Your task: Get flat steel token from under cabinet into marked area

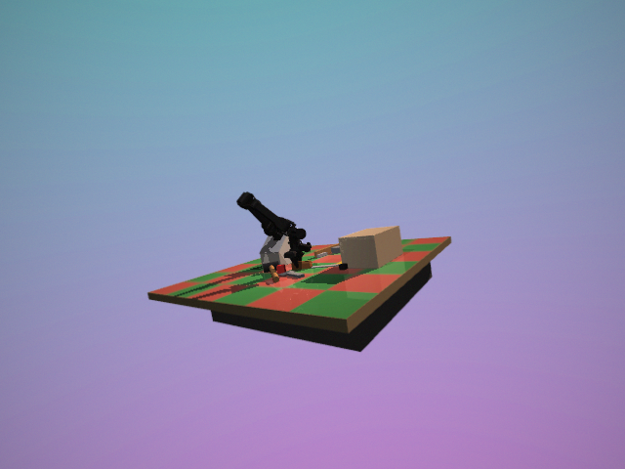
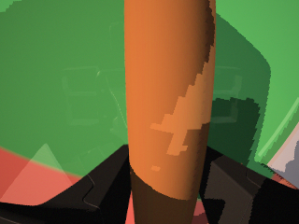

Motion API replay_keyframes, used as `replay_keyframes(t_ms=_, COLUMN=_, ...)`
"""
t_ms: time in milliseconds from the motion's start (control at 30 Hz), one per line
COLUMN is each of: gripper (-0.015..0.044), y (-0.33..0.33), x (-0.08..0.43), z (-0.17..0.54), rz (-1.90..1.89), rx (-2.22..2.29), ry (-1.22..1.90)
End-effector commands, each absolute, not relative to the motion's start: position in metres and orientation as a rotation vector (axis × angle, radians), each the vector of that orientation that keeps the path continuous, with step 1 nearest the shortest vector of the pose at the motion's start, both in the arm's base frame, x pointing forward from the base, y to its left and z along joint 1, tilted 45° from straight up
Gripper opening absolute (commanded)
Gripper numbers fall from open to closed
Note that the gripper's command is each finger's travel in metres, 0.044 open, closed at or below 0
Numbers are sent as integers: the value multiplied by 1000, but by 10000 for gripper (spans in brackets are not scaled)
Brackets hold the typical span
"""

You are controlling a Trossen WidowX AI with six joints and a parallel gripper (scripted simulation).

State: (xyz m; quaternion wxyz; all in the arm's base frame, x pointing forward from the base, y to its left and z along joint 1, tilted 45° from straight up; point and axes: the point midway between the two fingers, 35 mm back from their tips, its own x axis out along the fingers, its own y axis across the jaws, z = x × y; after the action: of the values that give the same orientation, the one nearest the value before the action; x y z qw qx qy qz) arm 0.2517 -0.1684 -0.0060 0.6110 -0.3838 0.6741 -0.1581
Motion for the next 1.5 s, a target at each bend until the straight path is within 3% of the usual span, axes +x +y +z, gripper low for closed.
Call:
replay_keyframes(t_ms=0, gripper=0, y=-162, x=249, z=-10, rz=-370, rx=-878, ry=1551)
replay_keyframes(t_ms=767, gripper=0, y=-141, x=240, z=-29, rz=-393, rx=-847, ry=1543)
replay_keyframes(t_ms=1033, gripper=200, y=-144, x=240, z=-28, rz=-395, rx=-845, ry=1550)
replay_keyframes(t_ms=1200, gripper=200, y=-144, x=240, z=-28, rz=-395, rx=-845, ry=1550)
replay_keyframes(t_ms=1300, gripper=270, y=-144, x=240, z=-28, rz=-393, rx=-847, ry=1542)
replay_keyframes(t_ms=1467, gripper=270, y=-145, x=241, z=-28, rz=-398, rx=-842, ry=1540)
